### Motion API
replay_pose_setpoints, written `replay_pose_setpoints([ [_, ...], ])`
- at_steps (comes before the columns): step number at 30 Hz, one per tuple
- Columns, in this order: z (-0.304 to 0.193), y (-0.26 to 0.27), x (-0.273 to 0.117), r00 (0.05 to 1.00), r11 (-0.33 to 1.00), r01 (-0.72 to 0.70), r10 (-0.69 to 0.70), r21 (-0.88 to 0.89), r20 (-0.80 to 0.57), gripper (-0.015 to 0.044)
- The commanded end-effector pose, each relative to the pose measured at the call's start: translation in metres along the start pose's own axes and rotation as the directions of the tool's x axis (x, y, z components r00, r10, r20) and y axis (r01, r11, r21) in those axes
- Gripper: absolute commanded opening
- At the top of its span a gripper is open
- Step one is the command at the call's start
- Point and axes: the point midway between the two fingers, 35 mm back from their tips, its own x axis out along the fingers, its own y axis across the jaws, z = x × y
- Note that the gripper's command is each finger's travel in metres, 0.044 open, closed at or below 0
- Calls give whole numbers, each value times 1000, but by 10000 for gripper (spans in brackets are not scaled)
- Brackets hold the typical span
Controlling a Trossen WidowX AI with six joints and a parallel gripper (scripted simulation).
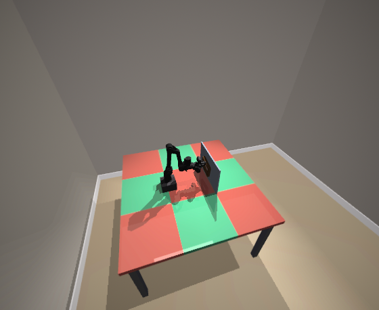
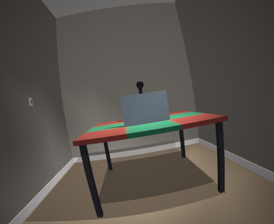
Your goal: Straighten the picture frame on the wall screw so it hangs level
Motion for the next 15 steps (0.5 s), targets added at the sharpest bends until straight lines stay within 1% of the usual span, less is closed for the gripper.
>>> replay_pose_setpoints([
  [1, 0, 0, 0, 1000, 1000, 1, -1, 1, 0, 0],
  [15, 0, 0, 0, 1000, 1000, 0, 0, -5, 0, 0],
])
